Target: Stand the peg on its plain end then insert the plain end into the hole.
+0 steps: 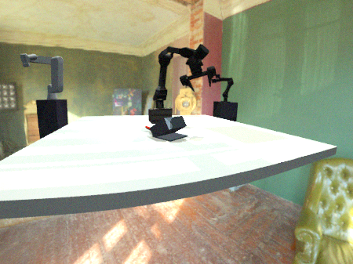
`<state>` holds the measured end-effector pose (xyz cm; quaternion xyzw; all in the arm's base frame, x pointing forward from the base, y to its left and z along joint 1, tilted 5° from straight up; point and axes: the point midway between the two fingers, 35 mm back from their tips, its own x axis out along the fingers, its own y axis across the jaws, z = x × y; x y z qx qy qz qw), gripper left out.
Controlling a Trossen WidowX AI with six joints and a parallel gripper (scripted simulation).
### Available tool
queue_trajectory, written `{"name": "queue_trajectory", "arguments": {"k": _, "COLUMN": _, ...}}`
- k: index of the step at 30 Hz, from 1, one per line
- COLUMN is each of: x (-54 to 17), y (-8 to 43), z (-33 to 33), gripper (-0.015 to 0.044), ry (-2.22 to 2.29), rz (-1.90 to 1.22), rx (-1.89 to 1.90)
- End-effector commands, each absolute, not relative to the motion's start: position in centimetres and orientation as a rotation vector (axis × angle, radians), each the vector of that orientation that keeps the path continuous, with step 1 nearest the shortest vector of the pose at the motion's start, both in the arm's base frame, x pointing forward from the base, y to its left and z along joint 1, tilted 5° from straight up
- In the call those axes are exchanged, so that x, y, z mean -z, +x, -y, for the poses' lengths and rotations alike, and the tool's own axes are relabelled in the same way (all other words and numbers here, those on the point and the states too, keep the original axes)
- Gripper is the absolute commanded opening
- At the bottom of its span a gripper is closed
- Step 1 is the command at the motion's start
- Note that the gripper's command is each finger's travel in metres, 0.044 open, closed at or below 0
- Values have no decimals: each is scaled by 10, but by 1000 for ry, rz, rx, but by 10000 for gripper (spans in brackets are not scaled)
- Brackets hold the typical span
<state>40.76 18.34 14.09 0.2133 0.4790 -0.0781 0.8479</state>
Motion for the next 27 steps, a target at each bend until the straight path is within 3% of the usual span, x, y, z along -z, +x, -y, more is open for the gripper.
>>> {"name": "queue_trajectory", "arguments": {"k": 1, "x": -140, "y": 408, "z": -182, "gripper": 426, "ry": 444, "rz": -1012, "rx": 165}}
{"name": "queue_trajectory", "arguments": {"k": 14, "x": -83, "y": 395, "z": -70, "gripper": 440, "ry": 56, "rz": -1210, "rx": 124}}
{"name": "queue_trajectory", "arguments": {"k": 27, "x": -30, "y": 339, "z": 35, "gripper": 440, "ry": -254, "rz": -1472, "rx": -78}}
